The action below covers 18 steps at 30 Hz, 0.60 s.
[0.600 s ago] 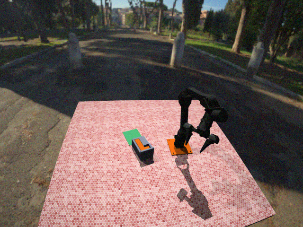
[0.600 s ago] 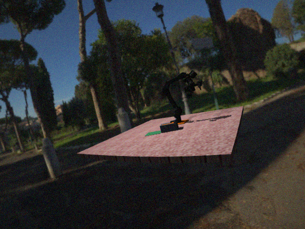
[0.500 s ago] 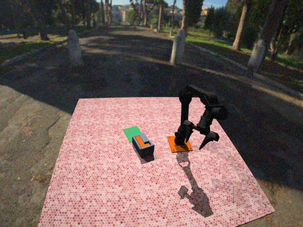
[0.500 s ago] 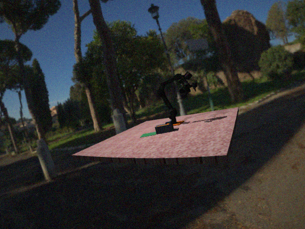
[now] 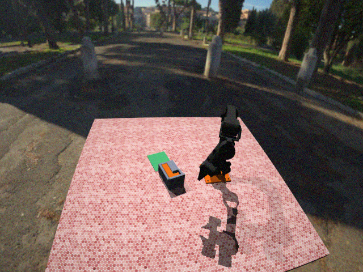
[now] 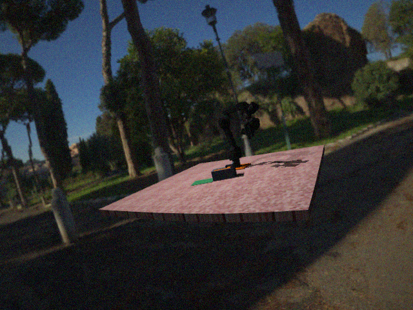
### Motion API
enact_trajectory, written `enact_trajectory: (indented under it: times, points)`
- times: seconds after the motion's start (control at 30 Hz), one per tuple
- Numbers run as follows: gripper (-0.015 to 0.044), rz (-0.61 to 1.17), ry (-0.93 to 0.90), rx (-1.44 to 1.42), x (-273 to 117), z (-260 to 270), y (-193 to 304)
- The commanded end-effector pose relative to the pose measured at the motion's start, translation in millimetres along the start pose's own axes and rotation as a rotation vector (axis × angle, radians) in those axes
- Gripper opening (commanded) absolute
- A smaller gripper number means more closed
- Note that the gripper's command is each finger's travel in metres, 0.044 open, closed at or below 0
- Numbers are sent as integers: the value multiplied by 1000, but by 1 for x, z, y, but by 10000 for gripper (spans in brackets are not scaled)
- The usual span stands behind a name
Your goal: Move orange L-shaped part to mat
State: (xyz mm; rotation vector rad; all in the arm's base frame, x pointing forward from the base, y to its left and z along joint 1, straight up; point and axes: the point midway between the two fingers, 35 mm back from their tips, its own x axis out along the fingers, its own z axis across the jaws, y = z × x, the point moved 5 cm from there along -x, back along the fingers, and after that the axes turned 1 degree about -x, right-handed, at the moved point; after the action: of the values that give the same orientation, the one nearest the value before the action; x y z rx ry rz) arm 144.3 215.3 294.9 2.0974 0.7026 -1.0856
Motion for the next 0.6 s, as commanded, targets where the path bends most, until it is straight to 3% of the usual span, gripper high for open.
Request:
enact_trajectory:
  times: [0.0, 0.23, 0.47, 0.57]
  points:
    - [180, 21, -166, 530, 34, 10, 40]
    - [180, 126, -400, 1385, 71, 39, 97]
    - [180, 264, -564, 2027, 90, 70, 137]
    - [180, 288, -585, 2112, 92, 75, 142]
